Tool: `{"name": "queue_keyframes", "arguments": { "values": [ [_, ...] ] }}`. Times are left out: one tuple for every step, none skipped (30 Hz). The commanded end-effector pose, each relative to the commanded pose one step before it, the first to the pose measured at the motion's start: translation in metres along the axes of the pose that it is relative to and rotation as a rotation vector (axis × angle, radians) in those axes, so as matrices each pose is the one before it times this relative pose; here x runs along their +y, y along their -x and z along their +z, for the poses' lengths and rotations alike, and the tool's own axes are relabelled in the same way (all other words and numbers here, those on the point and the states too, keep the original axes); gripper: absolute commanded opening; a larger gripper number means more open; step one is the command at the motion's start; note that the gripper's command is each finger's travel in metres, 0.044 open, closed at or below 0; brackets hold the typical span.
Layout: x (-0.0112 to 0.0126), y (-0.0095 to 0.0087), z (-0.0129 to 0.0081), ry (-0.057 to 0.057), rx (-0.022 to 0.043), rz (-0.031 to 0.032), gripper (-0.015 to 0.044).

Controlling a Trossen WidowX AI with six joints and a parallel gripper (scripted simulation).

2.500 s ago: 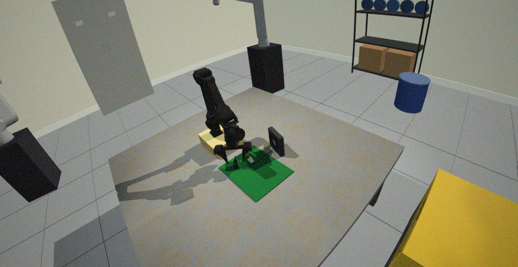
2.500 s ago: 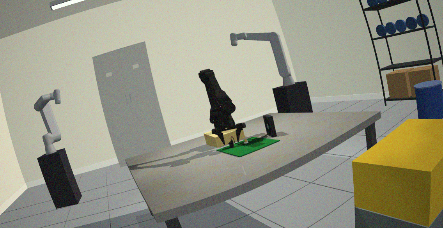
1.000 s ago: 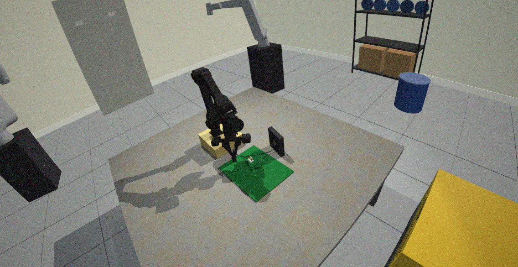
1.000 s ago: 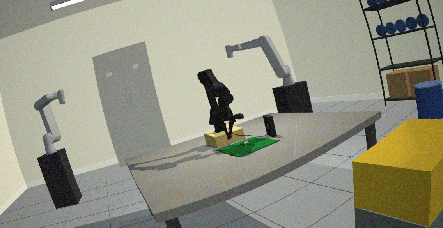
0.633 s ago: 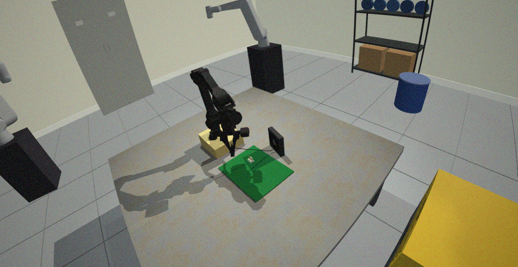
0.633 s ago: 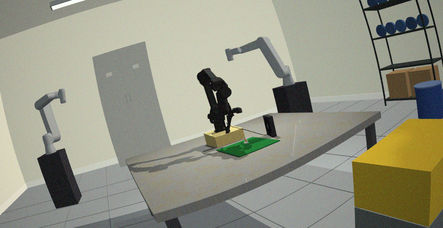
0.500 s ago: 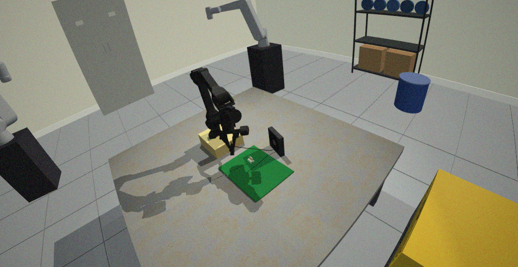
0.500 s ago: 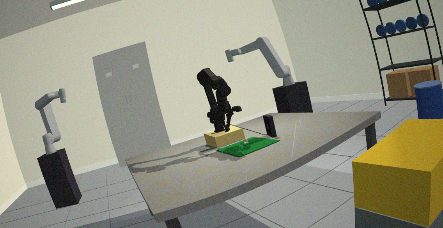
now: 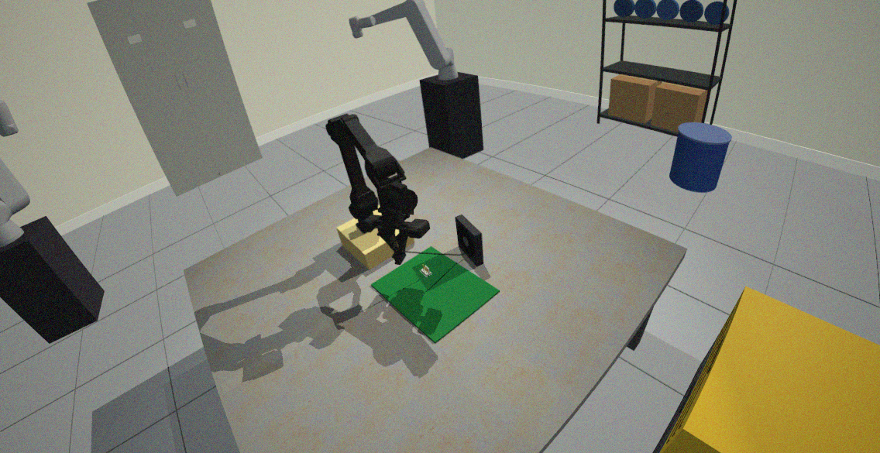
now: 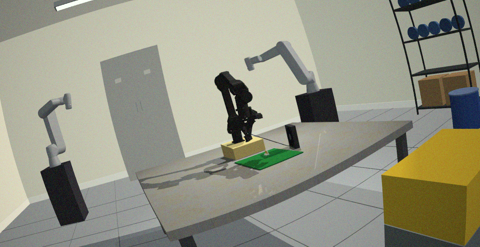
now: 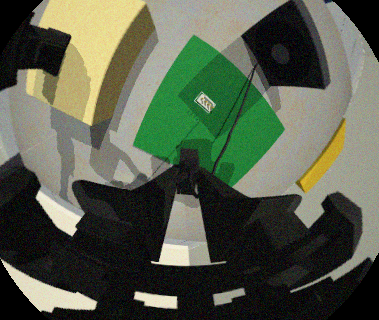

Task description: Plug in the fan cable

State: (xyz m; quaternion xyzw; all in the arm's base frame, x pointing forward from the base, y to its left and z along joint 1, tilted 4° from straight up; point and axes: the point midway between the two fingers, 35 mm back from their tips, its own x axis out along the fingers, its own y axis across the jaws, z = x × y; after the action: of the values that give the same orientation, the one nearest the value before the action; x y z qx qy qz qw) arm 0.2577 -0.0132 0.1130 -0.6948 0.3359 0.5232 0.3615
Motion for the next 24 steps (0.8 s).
{"name": "queue_keyframes", "arguments": {
  "values": [
    [-0.00865, 0.00273, -0.00531, -0.1216, -0.00840, 0.00100, 0.0000],
    [-0.00210, -0.00001, -0.00051, -0.0341, -0.00437, 0.00276, 0.0000],
    [-0.00212, -0.00003, -0.00044, -0.0341, -0.00428, 0.00291, 0.0000],
    [-0.00213, -0.00005, -0.00037, -0.0341, -0.00418, 0.00305, 0.0000],
    [-0.00214, -0.00007, -0.00029, -0.0341, -0.00407, 0.00319, 0.0000],
    [-0.00215, -0.00010, -0.00022, -0.0341, -0.00396, 0.00333, 0.0000],
    [-0.00215, -0.00012, -0.00014, -0.0341, -0.00384, 0.00346, 0.0000],
    [-0.00215, -0.00014, -0.00007, -0.0342, -0.00372, 0.00359, 0.0000],
    [-0.00215, -0.00016, 0.00001, -0.0342, -0.00360, 0.00372, 0.0000],
    [-0.00215, -0.00018, 0.00008, -0.0342, -0.00347, 0.00384, 0.0000],
    [-0.00214, -0.00020, 0.00015, -0.0342, -0.00334, 0.00395, 0.0000],
    [-0.00213, -0.00022, 0.00023, -0.0342, -0.00320, 0.00407, 0.0000],
    [-0.00212, -0.00025, 0.00030, -0.0342, -0.00306, 0.00417, 0.0000],
    [-0.00211, -0.00027, 0.00037, -0.0342, -0.00292, 0.00428, 0.0000],
    [-0.00209, -0.00029, 0.00044, -0.0343, -0.00277, 0.00437, 0.0000],
    [-0.00207, -0.00031, 0.00052, -0.0343, -0.00262, 0.00447, 0.0000],
    [-0.00205, -0.00033, 0.00059, -0.0343, -0.00247, 0.00455, 0.0000],
    [-0.00202, -0.00035, 0.00065, -0.0343, -0.00231, 0.00464, 0.0000],
    [-0.00200, -0.00037, 0.00072, -0.0343, -0.00215, 0.00471, 0.0000],
    [-0.00197, -0.00039, 0.00079, -0.0343, -0.00199, 0.00478, 0.0000],
    [-0.00193, -0.00042, 0.00085, -0.0343, -0.00183, 0.00485, 0.0000],
    [-0.00190, -0.00044, 0.00092, -0.0343, -0.00166, 0.00491, 0.0000],
    [-0.00186, -0.00046, 0.00098, -0.0344, -0.00149, 0.00496, 0.0000],
    [-0.00183, -0.00048, 0.00104, -0.0344, -0.00132, 0.00501, 0.0000]
  ]
}}
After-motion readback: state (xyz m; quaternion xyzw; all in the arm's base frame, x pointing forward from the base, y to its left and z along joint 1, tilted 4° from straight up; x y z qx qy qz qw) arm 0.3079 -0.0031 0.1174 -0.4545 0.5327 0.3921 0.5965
